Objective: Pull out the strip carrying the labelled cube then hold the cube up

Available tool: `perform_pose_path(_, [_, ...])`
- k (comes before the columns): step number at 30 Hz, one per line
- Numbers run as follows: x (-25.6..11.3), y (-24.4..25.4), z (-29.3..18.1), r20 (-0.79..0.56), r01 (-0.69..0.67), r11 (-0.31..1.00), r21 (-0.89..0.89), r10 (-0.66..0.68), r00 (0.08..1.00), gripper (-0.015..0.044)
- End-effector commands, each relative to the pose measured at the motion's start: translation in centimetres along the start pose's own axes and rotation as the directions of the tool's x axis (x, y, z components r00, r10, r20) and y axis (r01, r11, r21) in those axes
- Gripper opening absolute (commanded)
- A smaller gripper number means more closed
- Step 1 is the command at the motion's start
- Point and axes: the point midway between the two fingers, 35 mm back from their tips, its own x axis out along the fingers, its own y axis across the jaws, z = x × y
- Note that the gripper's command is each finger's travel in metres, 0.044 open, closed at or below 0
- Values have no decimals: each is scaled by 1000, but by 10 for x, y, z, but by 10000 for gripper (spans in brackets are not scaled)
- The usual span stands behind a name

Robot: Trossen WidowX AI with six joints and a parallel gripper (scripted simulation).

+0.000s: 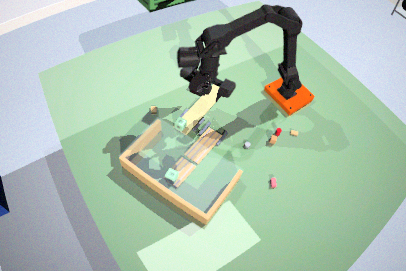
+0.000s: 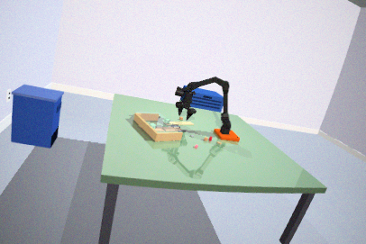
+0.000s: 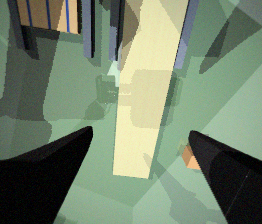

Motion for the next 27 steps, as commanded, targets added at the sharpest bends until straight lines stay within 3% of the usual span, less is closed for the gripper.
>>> perform_pose_path(1, [-2, -3, 15, 0, 5, 1000, 5, -5, 1000, 440])
perform_pose_path(27, [-15, -13, 104, 7, 6, 1000, 5, -6, 1000, 440])
